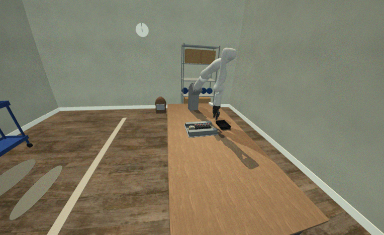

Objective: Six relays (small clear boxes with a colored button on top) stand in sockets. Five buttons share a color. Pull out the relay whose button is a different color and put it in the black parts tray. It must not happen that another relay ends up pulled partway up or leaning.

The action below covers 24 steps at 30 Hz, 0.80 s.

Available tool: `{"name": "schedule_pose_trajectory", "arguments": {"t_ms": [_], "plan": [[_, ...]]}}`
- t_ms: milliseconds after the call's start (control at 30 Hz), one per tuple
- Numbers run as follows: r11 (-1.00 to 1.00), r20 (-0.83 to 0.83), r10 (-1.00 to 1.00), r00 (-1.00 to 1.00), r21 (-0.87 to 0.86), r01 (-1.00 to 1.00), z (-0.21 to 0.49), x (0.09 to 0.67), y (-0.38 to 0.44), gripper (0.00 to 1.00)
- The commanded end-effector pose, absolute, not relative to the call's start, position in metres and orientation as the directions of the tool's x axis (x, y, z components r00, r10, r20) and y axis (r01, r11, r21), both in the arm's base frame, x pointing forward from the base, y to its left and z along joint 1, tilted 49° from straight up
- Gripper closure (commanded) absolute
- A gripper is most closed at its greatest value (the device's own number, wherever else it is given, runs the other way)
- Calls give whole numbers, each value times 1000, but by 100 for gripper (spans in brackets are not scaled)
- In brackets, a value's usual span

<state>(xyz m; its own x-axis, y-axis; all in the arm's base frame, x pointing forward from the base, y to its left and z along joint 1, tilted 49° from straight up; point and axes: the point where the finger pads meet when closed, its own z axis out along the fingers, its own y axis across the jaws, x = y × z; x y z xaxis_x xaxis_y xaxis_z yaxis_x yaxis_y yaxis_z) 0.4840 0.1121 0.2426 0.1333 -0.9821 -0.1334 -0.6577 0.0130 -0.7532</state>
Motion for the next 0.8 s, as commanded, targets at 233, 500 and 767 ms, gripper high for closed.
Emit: {"name": "schedule_pose_trajectory", "arguments": {"t_ms": [233,500,767], "plan": [[15,-136,-982,130,-747,-664,240,480,110,39],[16,-137,-982,130,-743,-669,239,477,110,39],[16,-138,-982,130,-742,-670,238,477,110,39]]}}
